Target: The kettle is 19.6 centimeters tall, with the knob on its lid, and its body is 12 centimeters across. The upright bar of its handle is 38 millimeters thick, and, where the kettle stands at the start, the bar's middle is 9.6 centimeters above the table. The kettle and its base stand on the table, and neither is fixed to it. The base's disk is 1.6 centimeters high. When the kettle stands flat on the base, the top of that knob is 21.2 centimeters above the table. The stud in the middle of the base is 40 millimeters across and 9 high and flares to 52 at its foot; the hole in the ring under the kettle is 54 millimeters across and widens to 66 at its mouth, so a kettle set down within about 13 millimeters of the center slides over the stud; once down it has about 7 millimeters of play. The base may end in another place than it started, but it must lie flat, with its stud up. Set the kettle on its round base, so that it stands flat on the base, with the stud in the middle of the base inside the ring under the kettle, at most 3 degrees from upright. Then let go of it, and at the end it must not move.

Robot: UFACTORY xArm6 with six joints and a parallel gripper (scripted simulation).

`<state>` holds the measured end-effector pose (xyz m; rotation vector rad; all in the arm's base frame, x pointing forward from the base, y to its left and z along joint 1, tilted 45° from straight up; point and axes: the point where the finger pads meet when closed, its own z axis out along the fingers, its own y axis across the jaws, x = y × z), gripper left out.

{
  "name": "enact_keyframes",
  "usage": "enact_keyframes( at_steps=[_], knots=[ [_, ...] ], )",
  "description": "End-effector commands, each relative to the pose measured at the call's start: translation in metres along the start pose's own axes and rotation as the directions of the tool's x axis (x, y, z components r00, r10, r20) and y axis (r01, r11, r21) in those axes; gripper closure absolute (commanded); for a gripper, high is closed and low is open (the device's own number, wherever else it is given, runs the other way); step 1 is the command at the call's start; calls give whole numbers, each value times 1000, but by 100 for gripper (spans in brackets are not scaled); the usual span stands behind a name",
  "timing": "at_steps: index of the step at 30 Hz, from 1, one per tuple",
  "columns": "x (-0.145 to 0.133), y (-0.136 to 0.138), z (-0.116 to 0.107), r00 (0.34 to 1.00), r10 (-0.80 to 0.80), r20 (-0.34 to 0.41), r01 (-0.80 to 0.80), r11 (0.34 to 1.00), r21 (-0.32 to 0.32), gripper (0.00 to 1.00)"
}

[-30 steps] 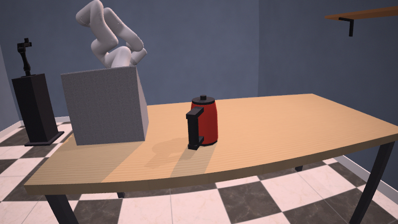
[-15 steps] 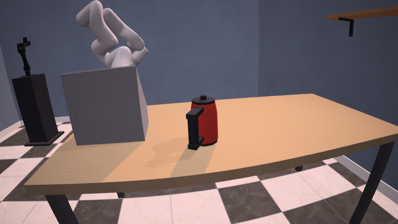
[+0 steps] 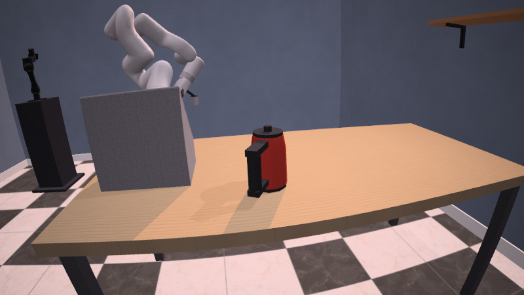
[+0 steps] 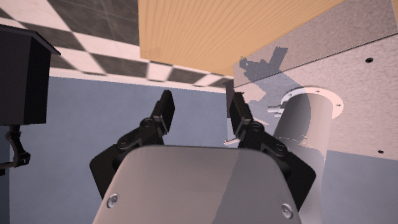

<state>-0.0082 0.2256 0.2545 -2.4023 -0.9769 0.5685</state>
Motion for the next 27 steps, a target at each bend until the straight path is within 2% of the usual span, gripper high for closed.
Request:
enact_keyframes(
  at_steps=[1,3,6,18,20,22,27],
  knots=[
    [33,20,-24,995,70,-70,-73,996,-41,19],
    [33,20,-24,995,70,-70,-73,996,-41,19],
    [54,38,-44,984,125,-124,-135,988,-72,19],
    [99,97,-99,934,253,-252,-295,945,-141,19],
    [99,97,-99,934,253,-252,-295,945,-141,19],
    [109,118,-117,913,289,-288,-343,926,-159,19],
    [119,145,-138,885,329,-329,-400,899,-179,19]
  ],
)
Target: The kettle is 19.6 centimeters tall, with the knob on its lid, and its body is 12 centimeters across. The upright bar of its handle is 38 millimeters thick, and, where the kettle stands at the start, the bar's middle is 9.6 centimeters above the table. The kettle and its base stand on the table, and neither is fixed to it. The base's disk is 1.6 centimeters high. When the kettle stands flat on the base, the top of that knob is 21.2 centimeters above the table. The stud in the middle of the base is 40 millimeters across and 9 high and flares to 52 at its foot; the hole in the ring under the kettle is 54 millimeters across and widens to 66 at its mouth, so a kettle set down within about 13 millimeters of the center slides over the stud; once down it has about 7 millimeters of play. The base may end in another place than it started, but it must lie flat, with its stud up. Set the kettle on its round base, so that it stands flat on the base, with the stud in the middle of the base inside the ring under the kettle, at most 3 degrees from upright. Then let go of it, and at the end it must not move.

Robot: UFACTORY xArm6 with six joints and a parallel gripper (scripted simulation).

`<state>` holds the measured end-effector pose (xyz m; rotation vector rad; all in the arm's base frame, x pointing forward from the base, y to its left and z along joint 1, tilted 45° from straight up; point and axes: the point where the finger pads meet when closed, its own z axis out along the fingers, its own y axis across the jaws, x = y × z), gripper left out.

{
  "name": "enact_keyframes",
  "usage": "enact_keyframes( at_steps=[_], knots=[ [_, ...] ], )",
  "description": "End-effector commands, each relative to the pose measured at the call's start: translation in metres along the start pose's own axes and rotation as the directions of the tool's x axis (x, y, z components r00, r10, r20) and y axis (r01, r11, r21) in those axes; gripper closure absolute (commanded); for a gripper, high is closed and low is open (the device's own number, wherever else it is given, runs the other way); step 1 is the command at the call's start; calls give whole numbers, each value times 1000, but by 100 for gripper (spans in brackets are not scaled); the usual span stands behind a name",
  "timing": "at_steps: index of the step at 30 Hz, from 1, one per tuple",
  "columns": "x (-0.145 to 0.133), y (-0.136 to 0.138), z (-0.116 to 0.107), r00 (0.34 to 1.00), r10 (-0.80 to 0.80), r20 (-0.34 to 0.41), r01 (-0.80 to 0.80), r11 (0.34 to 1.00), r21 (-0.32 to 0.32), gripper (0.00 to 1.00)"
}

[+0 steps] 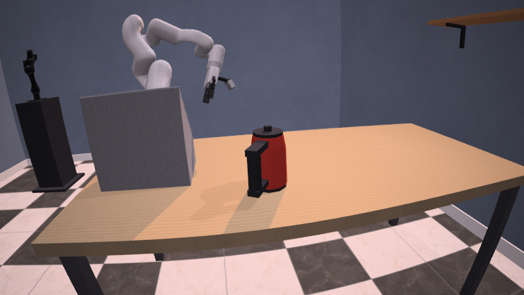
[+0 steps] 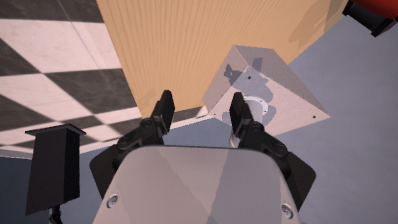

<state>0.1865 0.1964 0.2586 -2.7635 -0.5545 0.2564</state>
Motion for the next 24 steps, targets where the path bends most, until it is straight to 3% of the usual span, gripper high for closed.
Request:
enact_keyframes(
  at_steps=[1,8,10,12,24],
  knots=[
    [31,30,-14,997,62,-43,-64,997,-44,19],
    [61,72,-33,986,136,-93,-145,985,-98,19],
    [61,72,-33,986,136,-93,-145,985,-98,19],
    [74,96,-42,978,172,-117,-186,975,-125,19],
    [104,177,-71,944,273,-185,-309,929,-205,19]
  ],
)
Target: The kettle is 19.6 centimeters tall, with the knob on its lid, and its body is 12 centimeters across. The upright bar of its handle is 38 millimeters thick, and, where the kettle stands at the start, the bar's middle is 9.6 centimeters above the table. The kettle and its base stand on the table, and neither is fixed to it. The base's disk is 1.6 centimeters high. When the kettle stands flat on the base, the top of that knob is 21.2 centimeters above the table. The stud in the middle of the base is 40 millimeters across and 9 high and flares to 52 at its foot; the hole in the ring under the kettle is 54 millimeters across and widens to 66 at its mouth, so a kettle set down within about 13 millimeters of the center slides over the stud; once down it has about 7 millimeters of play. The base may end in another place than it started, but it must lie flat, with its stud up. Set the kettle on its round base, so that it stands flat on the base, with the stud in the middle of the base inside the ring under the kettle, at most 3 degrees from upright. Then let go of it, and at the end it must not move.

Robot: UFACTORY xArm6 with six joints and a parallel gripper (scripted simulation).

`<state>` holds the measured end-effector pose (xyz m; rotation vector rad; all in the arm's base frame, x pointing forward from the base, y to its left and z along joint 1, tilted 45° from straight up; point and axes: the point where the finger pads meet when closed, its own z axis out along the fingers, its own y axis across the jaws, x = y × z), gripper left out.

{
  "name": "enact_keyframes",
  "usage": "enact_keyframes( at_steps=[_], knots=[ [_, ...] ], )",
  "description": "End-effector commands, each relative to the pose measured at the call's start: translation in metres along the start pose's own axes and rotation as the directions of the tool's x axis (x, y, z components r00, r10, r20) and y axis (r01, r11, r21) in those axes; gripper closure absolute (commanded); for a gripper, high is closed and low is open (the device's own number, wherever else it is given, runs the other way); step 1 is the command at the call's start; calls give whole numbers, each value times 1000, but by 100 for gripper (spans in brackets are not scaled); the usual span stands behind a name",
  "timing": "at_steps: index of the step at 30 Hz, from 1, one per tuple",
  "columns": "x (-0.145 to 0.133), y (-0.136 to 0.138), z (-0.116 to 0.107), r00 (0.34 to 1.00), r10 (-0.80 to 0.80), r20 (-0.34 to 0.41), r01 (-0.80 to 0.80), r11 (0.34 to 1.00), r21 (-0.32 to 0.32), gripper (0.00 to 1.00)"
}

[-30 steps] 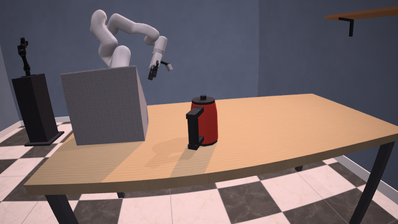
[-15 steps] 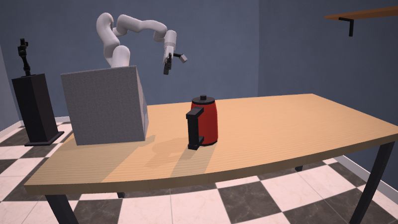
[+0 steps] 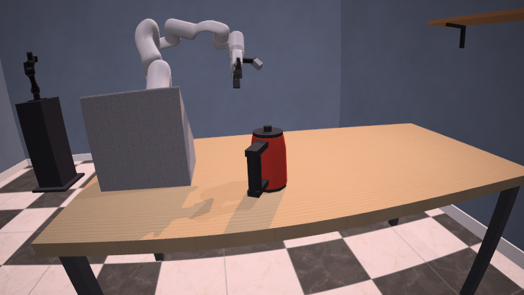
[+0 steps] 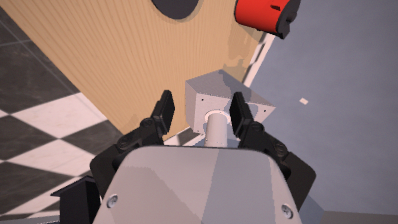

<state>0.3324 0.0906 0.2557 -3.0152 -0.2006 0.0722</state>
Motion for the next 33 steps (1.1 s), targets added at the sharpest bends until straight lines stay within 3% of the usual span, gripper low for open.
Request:
enact_keyframes(
  at_steps=[1,3,9,14,33],
  knots=[
    [26,36,-4,998,52,-24,-53,998,-44,19],
    [26,36,-4,998,52,-24,-53,998,-44,19],
    [46,76,-7,994,103,-45,-107,990,-91,19],
    [53,93,-8,991,123,-53,-128,986,-109,19],
    [56,102,-6,987,150,-50,-155,982,-109,19]
  ],
)
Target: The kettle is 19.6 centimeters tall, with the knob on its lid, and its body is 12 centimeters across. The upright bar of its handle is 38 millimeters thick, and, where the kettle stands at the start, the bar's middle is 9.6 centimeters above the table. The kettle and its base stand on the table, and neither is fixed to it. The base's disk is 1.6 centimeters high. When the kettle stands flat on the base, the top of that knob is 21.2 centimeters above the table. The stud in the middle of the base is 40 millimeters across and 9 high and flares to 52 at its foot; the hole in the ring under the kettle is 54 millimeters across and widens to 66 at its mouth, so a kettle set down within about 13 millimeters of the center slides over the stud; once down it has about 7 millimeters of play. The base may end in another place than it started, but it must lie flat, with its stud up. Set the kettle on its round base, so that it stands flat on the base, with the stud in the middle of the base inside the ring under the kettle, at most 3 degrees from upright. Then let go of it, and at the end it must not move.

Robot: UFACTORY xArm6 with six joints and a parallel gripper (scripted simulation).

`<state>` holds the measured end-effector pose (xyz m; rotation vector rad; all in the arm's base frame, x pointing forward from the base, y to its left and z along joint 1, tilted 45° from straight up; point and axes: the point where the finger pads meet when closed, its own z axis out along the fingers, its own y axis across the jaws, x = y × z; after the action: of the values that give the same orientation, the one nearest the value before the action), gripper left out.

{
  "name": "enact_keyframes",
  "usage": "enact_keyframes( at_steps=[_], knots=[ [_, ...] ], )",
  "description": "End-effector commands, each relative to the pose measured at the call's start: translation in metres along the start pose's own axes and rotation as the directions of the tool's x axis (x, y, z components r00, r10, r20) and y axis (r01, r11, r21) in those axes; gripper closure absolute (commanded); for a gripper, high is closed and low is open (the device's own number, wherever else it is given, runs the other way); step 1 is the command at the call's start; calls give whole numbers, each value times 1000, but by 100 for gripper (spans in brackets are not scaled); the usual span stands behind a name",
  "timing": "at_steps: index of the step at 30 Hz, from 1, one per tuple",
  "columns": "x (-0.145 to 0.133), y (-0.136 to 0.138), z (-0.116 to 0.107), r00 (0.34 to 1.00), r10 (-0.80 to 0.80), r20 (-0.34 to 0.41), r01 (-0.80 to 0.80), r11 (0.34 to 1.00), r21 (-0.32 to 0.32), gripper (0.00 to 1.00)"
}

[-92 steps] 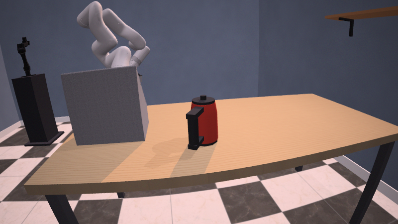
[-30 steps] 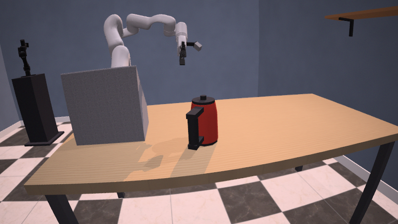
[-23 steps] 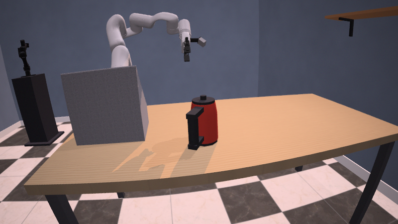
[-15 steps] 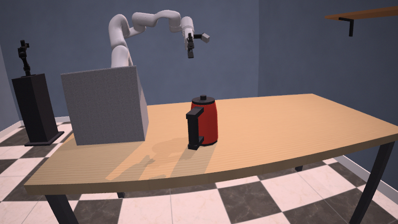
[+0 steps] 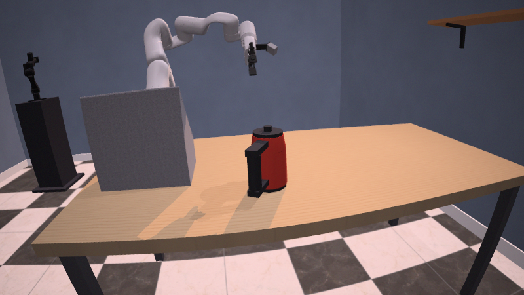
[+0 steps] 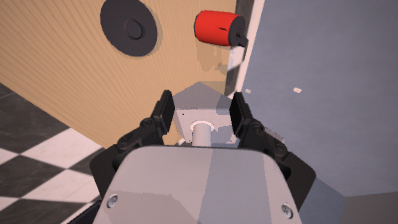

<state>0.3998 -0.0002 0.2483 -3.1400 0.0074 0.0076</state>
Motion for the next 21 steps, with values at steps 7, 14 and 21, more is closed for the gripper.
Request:
enact_keyframes(
  at_steps=[7,14,21],
  knots=[
    [6,9,7,998,65,21,-65,998,15,19],
    [15,26,25,978,196,74,-199,979,39,19],
    [24,46,45,935,329,133,-339,939,57,19]
  ],
)
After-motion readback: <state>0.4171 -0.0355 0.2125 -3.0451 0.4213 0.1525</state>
